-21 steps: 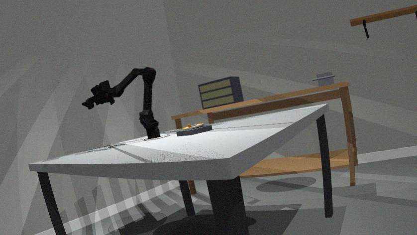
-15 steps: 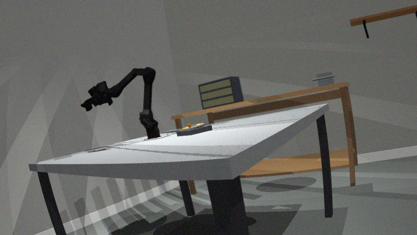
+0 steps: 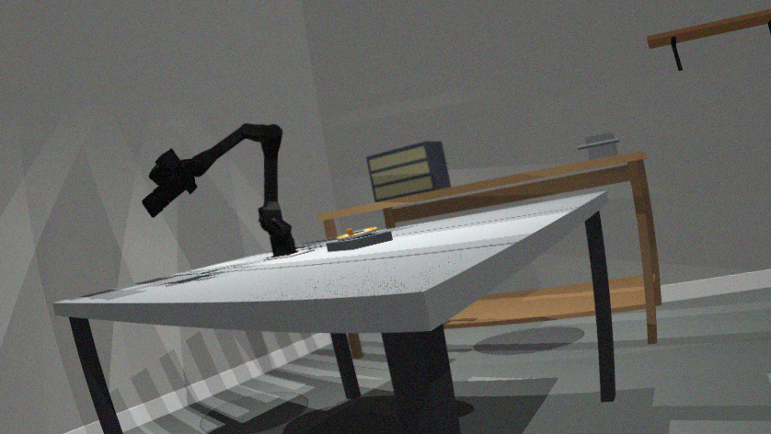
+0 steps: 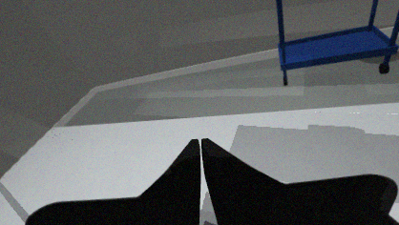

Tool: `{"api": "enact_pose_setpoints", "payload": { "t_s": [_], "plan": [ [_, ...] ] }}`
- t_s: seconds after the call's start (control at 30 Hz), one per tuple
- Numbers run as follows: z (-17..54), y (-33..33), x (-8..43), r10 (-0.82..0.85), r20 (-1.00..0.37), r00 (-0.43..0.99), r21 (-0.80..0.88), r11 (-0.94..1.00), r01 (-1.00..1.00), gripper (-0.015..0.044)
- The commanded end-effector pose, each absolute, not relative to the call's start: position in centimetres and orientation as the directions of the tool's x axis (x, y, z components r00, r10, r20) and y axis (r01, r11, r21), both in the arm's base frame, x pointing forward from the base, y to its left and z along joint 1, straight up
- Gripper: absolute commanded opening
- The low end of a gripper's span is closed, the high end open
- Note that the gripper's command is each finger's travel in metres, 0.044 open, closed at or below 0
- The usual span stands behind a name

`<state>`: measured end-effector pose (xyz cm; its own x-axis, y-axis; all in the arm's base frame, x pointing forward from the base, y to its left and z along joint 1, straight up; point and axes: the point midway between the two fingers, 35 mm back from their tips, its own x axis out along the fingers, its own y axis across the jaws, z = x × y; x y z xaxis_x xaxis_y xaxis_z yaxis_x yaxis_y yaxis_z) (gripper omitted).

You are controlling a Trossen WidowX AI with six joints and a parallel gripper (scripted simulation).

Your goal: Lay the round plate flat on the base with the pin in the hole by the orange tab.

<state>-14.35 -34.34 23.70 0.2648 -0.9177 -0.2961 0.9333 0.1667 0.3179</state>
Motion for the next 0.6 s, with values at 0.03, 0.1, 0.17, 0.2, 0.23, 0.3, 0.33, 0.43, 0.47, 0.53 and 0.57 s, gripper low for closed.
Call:
{"api": "enact_pose_setpoints", "payload": {
  "t_s": [0.03,0.1,0.17,0.2,0.23,0.3,0.33,0.43,0.47,0.53,0.57],
  "plan": [
    [22.1,-36.8,-8.4,-0.843,-0.388,0.373,0.357,0.235,0.904,0.0000],
    [21.7,-37.2,-6.7,-0.817,-0.415,0.400,0.364,0.254,0.896,0.0000],
    [21.2,-37.5,-4.6,-0.784,-0.444,0.435,0.378,0.276,0.884,0.0000],
    [20.8,-37.6,-2.9,-0.756,-0.466,0.459,0.388,0.292,0.874,0.0000],
    [20.4,-37.6,-1.3,-0.727,-0.488,0.482,0.396,0.308,0.865,0.0000],
    [19.6,-37.3,2.0,-0.665,-0.533,0.523,0.410,0.338,0.847,0.0000],
    [19.2,-37.1,3.6,-0.632,-0.555,0.540,0.414,0.353,0.839,0.0000],
    [18.6,-36.6,5.9,-0.581,-0.592,0.559,0.404,0.386,0.829,0.0000],
    [18.2,-36.2,7.4,-0.546,-0.616,0.568,0.395,0.410,0.822,0.0000],
    [17.4,-35.1,10.4,-0.473,-0.663,0.580,0.377,0.459,0.805,0.0000],
    [17.1,-34.5,11.8,-0.436,-0.686,0.582,0.366,0.484,0.795,0.0000]
  ]
}}
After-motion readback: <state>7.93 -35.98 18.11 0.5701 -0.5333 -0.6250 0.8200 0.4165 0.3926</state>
